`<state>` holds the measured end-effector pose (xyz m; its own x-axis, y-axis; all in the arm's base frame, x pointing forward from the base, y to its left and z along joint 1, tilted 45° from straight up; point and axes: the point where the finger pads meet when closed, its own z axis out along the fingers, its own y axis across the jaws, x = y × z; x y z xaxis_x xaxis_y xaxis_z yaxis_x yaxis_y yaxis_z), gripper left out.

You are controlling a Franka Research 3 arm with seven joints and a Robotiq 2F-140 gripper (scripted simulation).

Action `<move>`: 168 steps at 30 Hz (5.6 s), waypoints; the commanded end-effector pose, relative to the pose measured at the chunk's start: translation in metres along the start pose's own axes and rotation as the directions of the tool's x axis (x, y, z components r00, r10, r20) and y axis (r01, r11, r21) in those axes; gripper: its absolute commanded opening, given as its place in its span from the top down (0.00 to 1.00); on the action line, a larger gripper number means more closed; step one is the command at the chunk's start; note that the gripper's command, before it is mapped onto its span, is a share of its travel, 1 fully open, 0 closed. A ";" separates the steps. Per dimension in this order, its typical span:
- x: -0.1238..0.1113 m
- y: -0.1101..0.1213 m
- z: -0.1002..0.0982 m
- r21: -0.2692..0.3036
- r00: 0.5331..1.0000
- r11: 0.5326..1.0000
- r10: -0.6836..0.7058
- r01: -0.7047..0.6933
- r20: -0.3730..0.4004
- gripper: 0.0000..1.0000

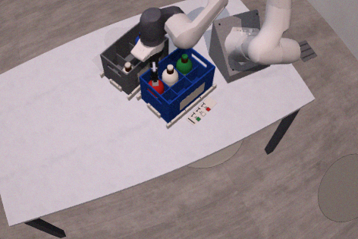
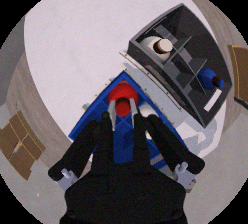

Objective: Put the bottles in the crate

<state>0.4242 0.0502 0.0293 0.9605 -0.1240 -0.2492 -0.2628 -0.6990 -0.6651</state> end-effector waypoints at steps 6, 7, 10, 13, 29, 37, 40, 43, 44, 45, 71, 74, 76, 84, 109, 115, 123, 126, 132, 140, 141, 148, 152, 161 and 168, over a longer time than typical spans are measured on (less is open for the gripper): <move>0.004 0.001 0.001 -0.001 1.000 1.000 0.009 -0.009 -0.013 1.00; 0.004 0.001 0.001 -0.001 1.000 1.000 0.009 -0.009 -0.013 1.00; 0.004 0.001 0.003 -0.001 1.000 1.000 0.009 -0.009 -0.013 1.00; 0.004 0.001 0.003 -0.001 1.000 1.000 0.009 -0.009 -0.013 1.00; 0.004 0.001 0.005 -0.001 1.000 1.000 0.009 -0.009 -0.013 0.62; 0.004 0.001 0.005 -0.001 1.000 1.000 0.009 -0.009 -0.013 0.62; 0.004 0.001 0.005 -0.001 1.000 1.000 0.009 -0.009 -0.013 0.62; 0.004 0.001 0.005 -0.001 1.000 1.000 0.009 -0.009 -0.013 0.62; 0.004 0.001 0.005 -0.001 1.000 1.000 0.009 -0.009 -0.013 0.62; 0.004 0.001 0.005 -0.001 1.000 1.000 0.009 -0.009 -0.013 0.62; 0.004 0.001 0.005 -0.001 1.000 1.000 0.009 -0.009 -0.013 0.62; 0.004 0.001 0.005 -0.001 1.000 1.000 0.009 -0.009 -0.013 0.62; 0.004 0.001 0.005 -0.001 1.000 1.000 0.009 -0.009 -0.013 0.62; 0.004 0.001 -0.008 -0.001 1.000 1.000 0.009 -0.009 -0.013 0.62; 0.003 0.001 -0.064 -0.001 1.000 1.000 0.009 -0.009 -0.013 0.62; 0.003 0.001 -0.080 -0.001 1.000 1.000 0.009 -0.009 -0.013 0.62; 0.003 0.001 -0.080 -0.001 1.000 1.000 0.009 -0.009 -0.013 0.62; 0.003 0.001 -0.080 -0.001 1.000 1.000 0.009 -0.009 -0.013 0.62; 0.003 0.001 -0.080 -0.001 1.000 1.000 0.009 -0.009 -0.013 0.62; 0.003 0.001 -0.080 -0.001 1.000 1.000 0.009 -0.009 -0.013 0.62; 0.003 0.001 -0.080 -0.001 1.000 1.000 0.009 -0.009 -0.013 0.62; 0.003 0.001 -0.080 -0.001 1.000 1.000 0.009 -0.009 -0.013 0.62; 0.003 0.001 -0.080 -0.001 1.000 1.000 0.009 -0.009 -0.013 0.62; 0.003 0.001 -0.080 -0.001 1.000 1.000 0.009 -0.009 -0.013 0.62; 0.003 0.001 -0.080 -0.001 1.000 1.000 0.009 -0.009 -0.013 0.62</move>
<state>0.4336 -0.0065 0.0831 0.9572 -0.1431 -0.2514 -0.2777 -0.6980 -0.6601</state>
